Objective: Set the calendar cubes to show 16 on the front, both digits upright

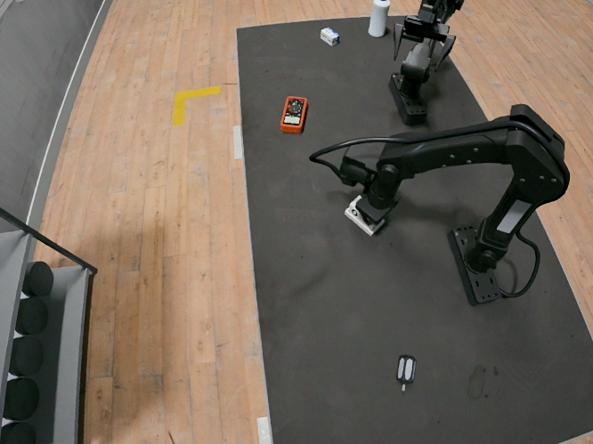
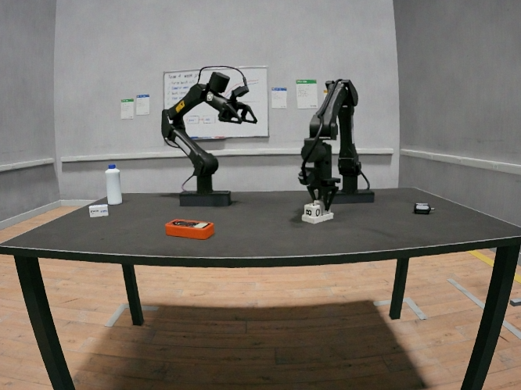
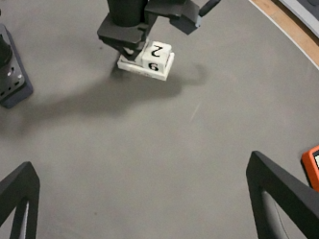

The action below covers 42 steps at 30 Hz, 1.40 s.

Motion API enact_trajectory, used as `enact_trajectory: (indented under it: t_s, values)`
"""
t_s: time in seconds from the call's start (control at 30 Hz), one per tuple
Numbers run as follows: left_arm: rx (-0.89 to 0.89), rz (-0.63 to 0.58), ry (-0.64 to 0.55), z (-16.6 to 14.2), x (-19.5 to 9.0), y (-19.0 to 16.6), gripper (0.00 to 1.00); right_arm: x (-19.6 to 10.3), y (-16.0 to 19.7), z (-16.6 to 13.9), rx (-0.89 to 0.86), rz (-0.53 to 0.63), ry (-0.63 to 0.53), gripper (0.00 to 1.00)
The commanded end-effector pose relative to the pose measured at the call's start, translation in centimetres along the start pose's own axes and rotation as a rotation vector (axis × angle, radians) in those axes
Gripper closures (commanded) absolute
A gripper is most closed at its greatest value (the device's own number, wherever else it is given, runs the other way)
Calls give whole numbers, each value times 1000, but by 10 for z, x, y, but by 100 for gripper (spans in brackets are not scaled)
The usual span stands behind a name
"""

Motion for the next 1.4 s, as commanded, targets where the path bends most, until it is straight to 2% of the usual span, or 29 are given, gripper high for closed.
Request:
enact_trajectory:
  t_s: [0.0,0.27,0.4,0.6,0.67,0.7,1.03,1.37]
  values:
    - [1,11,-18,3,7,2,65,-5,1,8,-4,1,-24,0]
    - [1,-5,-3,-1,22,-2,65,-5,1,8,-4,1,-24,0]
    - [3,-6,-1,3,2,2,65,-5,1,8,-4,1,-24,0]
    - [2,-6,-1,3,2,2,65,-5,1,8,-4,1,-24,0]
    - [1,-6,-1,3,2,2,42,-5,1,8,-4,1,-24,0]
    - [1,-6,-1,3,2,2,36,-5,1,8,-4,1,-24,0]
    - [1,27,-56,14,-15,3,36,-5,1,8,-4,1,-24,0]
    - [11,23,-48,10,-32,3,36,-5,1,8,-4,1,-24,0]
Point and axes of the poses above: on each arm, the point where the finger pads meet when closed, its own x axis out along the fingers, its own y axis across the jaws, z = x × y, the point moved 3 cm from there along -x, back along the fingers, and after that the axes turned 15 degrees about x, right-handed, at the moved point
